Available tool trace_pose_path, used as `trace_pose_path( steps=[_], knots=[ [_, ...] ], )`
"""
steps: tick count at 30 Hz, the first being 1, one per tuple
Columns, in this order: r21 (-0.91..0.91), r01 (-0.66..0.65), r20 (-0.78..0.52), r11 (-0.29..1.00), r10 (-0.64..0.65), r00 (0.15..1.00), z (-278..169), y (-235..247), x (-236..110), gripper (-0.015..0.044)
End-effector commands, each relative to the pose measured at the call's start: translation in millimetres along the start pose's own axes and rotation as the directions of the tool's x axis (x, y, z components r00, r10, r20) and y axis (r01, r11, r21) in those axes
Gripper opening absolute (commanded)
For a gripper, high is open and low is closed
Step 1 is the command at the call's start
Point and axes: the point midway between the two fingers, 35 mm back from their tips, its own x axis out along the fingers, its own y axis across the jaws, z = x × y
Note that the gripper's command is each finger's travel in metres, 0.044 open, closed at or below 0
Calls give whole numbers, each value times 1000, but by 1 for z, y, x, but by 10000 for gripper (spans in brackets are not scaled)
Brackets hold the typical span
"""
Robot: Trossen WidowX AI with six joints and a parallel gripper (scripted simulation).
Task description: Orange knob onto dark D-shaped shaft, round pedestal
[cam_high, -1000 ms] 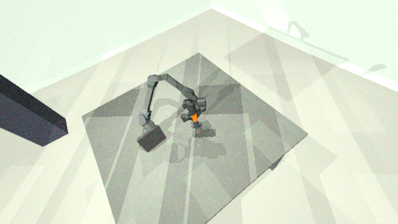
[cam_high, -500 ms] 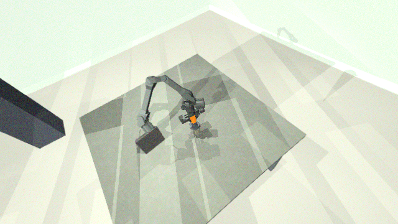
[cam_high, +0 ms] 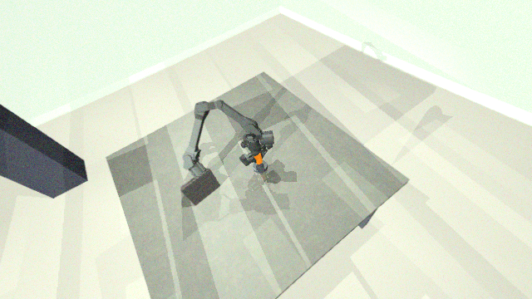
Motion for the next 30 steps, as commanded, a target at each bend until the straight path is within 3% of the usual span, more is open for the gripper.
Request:
trace_pose_path(
  steps=[1,30],
  knots=[
    [-60,0,-1,998,0,1000,0,0,1,0],
    [-60,0,-1,998,0,1000,0,0,2,0]
  ],
)
